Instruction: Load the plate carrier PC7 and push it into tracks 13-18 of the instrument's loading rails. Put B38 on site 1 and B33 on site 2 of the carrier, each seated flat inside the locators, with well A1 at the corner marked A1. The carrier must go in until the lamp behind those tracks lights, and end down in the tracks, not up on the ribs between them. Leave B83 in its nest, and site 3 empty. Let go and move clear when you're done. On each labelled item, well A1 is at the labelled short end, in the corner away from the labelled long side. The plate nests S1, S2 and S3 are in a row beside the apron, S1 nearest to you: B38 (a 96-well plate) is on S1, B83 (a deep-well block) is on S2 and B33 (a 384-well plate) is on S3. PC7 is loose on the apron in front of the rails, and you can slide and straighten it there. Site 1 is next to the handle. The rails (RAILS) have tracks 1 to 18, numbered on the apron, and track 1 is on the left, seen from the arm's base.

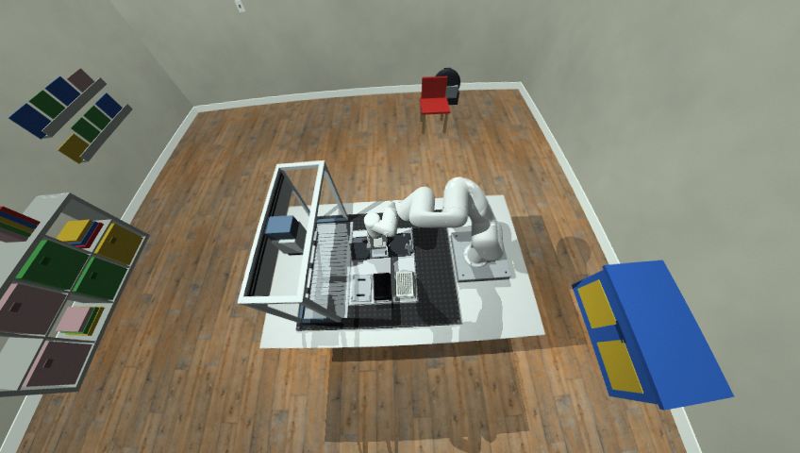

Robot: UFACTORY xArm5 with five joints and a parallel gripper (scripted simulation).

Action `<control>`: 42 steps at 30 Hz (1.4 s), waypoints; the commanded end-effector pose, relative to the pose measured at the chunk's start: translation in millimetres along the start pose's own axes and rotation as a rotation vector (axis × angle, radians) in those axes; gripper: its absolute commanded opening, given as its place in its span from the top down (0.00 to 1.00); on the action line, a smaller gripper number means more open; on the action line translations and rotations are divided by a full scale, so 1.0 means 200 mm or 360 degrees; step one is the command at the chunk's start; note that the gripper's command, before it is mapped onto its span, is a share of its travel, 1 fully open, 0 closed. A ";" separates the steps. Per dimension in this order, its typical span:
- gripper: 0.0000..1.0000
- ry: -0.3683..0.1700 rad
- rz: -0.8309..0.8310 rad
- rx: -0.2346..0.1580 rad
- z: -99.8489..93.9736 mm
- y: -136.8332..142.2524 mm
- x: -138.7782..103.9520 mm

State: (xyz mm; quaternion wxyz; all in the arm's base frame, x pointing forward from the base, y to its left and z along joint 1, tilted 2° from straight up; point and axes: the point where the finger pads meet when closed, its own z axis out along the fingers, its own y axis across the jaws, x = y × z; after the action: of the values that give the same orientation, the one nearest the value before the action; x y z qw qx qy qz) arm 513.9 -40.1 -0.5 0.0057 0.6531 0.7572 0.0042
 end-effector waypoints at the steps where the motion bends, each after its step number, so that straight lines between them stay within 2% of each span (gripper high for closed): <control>1: 1.00 0.0033 0.0000 -0.0014 -0.01 0.01 0.00; 14: 1.00 0.0033 0.0000 -0.0014 -0.01 0.01 0.00; 15: 0.00 0.0033 0.0000 -0.0014 0.00 0.01 0.00; 42: 0.00 0.0033 0.0000 -0.0014 0.00 0.01 0.00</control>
State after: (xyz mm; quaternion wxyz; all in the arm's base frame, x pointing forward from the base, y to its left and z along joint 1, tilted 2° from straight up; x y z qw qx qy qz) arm 514.0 -40.1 -1.2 0.0058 0.6531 0.7572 0.0042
